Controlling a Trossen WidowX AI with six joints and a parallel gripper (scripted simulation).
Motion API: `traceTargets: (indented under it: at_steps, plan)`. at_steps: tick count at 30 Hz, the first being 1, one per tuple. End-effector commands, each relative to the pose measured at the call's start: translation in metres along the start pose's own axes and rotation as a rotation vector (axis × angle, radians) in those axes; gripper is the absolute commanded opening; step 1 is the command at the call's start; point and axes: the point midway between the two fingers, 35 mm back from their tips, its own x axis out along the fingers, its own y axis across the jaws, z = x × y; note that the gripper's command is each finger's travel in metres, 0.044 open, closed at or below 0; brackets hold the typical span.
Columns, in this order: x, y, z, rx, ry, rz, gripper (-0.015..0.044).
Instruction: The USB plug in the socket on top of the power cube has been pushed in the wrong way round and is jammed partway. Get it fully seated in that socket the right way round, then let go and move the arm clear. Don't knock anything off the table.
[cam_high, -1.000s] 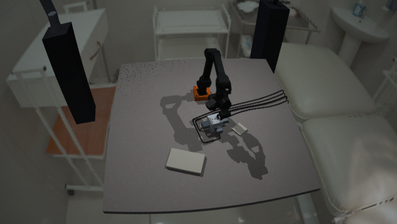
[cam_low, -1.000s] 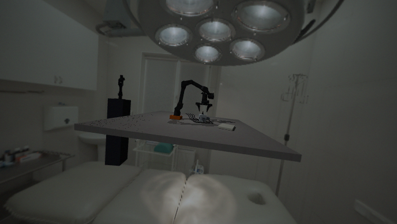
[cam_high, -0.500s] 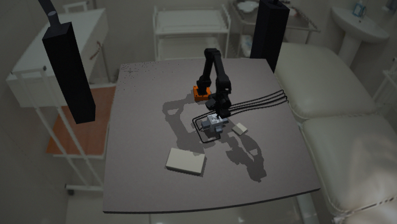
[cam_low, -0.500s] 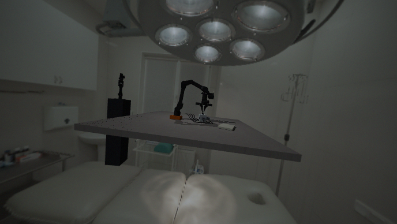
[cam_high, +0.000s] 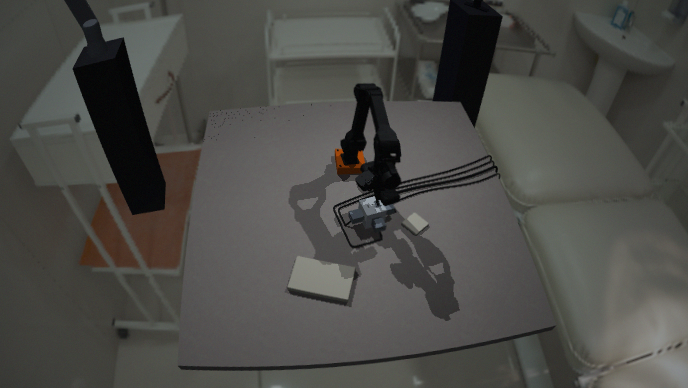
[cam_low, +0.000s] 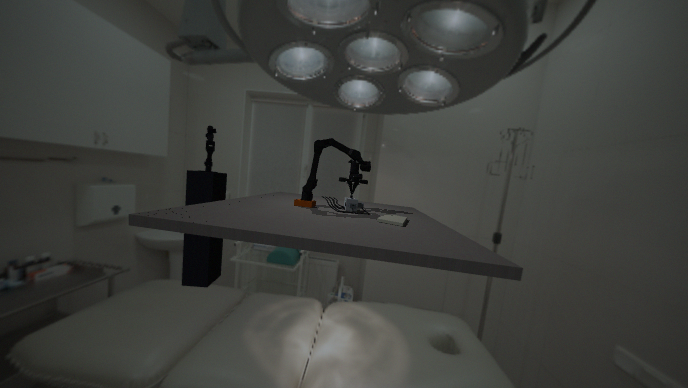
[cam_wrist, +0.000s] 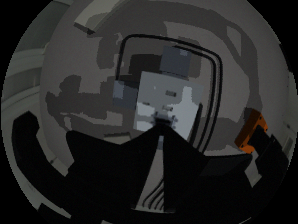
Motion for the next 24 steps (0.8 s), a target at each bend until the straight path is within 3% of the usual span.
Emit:
traceTargets:
  at_steps: [1,24]
  plan:
    - [0.0,0.0,0.0,0.0,0.0,0.0,0.0]
    - [-0.014,0.0,0.0,0.0,0.0,0.0,0.0]
